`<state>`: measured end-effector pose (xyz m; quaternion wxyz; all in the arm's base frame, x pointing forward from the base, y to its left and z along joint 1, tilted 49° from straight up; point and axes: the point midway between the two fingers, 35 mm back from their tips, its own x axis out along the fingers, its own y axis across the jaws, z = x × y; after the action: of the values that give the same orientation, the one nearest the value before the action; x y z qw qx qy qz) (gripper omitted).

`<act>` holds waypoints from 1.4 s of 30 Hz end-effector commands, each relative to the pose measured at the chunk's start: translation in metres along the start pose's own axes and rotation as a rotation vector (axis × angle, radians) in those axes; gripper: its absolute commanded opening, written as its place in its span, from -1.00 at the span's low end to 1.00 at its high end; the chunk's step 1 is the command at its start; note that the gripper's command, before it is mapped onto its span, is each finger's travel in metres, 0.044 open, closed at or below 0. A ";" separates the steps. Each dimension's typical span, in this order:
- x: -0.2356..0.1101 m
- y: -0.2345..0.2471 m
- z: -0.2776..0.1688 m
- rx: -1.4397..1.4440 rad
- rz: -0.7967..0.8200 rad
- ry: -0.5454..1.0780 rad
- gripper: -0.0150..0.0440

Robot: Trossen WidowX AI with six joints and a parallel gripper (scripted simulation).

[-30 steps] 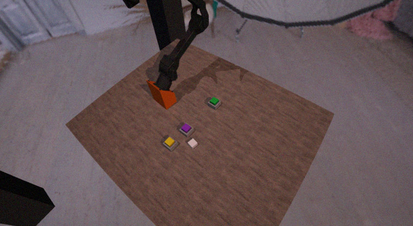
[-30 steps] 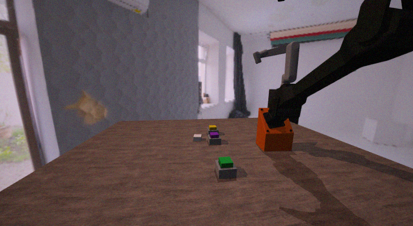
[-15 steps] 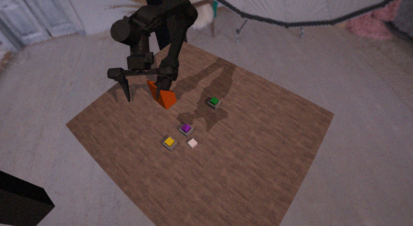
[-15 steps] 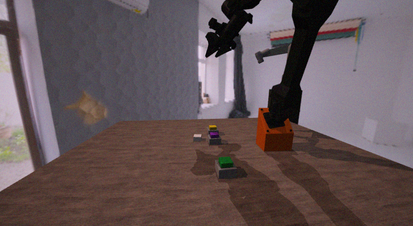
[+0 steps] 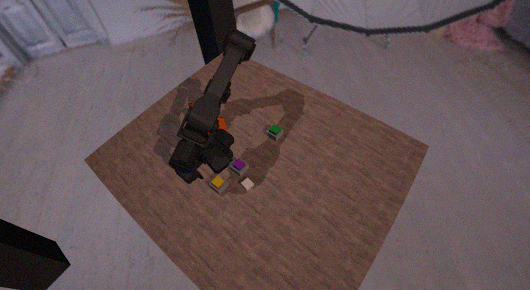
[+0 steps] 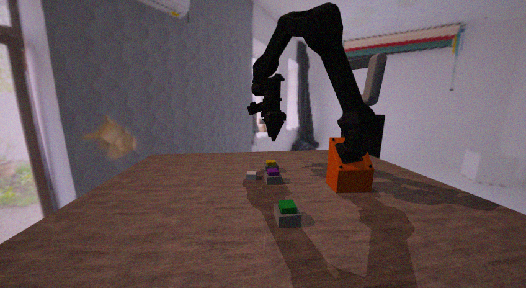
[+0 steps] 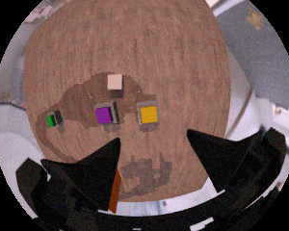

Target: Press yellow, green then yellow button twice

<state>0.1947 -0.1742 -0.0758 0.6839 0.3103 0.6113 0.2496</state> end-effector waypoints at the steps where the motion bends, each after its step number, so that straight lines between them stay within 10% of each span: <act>1: 0.003 0.000 -0.001 -0.023 0.004 0.006 0.78; 6: 0.060 0.001 -0.001 -0.024 0.006 0.005 0.33; 15: 0.062 0.001 -0.002 -0.024 0.007 0.005 -0.42; 42: 0.092 0.001 -0.002 -0.024 0.008 0.005 -0.42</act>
<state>0.2061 -0.1125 -0.1336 0.6885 0.2979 0.6081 0.2598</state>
